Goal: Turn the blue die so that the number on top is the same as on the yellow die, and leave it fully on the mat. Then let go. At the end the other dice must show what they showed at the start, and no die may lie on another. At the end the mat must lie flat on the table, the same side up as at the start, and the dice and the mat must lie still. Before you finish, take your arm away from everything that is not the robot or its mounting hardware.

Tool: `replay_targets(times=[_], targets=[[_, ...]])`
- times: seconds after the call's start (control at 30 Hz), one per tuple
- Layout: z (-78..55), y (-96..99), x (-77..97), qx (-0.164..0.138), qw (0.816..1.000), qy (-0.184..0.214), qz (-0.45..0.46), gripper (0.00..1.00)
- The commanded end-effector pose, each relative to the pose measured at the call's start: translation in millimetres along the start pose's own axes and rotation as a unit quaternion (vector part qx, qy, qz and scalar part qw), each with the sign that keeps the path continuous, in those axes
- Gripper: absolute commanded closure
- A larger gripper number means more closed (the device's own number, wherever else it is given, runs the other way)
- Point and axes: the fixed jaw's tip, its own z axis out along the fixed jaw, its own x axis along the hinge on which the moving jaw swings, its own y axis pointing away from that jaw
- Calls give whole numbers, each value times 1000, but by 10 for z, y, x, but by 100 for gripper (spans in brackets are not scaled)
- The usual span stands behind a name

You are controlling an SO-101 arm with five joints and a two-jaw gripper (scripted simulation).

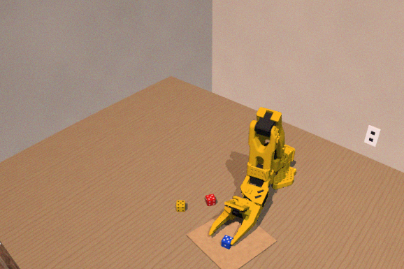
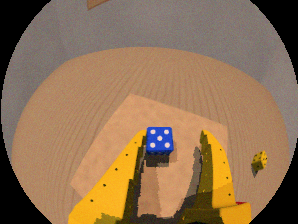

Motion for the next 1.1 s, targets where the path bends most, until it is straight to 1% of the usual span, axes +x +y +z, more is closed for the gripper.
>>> replay_targets(times=[0.0,0.07,0.13,0.3,0.43,0.57,1.07], targets=[[-15,-12,-294,2,999,-32,4,71],[-40,-11,-358,2,999,-32,4,71],[-40,-11,-358,2,999,-32,4,71],[-117,-11,-492,2,999,-32,4,71],[-167,-11,-552,2,999,-32,4,71],[-187,-11,-571,2,999,-32,4,71],[-188,-11,-572,2,999,-32,4,71]])
